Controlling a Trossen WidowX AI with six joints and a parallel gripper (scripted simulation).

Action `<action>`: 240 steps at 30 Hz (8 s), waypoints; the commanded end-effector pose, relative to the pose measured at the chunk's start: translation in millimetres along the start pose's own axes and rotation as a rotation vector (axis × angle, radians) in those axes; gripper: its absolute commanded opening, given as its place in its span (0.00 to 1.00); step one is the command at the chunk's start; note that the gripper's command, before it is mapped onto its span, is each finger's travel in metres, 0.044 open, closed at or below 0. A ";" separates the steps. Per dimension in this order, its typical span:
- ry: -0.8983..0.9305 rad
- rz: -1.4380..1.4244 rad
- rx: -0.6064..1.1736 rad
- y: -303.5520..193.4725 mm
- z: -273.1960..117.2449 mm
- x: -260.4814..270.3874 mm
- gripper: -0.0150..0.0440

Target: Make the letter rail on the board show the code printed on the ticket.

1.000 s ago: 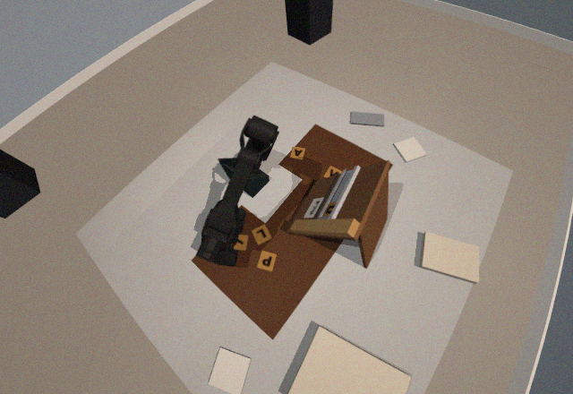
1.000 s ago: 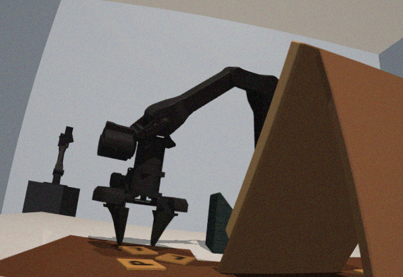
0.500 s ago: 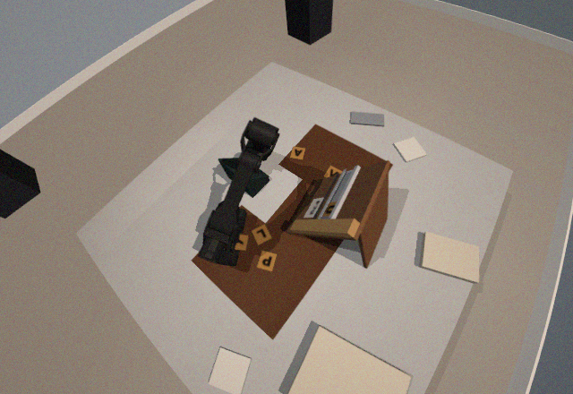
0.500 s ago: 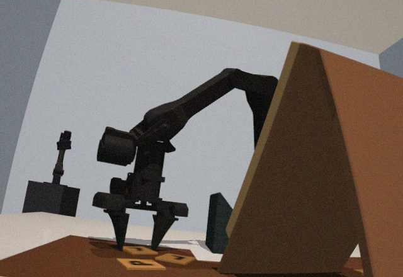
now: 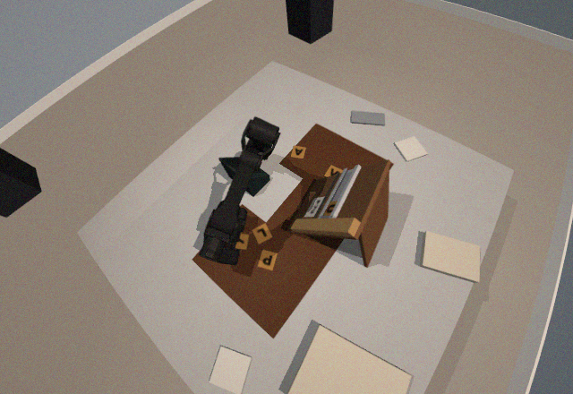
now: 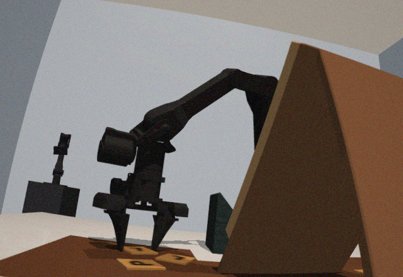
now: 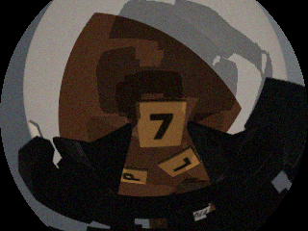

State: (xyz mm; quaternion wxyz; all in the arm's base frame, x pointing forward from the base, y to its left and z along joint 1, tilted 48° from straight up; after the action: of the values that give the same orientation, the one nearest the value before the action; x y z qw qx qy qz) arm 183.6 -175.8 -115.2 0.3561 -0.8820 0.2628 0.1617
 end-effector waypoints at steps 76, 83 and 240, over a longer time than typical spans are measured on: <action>-0.001 0.004 0.003 -2.6 -23.7 -2.8 0.25; -0.001 0.004 0.003 -2.9 -27.5 -3.2 0.25; 1.176 -2.443 -0.505 -382.6 -130.3 -270.7 0.25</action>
State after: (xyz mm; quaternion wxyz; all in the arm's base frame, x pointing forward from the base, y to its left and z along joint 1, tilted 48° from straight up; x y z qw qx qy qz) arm 198.3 58.1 312.5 -0.0608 -0.5258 -0.5980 -0.6018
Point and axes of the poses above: the point midway between the two fingers, 35 mm back from their tips, its own z axis out along the fingers, its own x axis across the jaws, y = z × x, the point moved 10 cm from there along -z, back along the fingers, and after that the axes turned 13 degrees about -z, right-handed, at the moved point
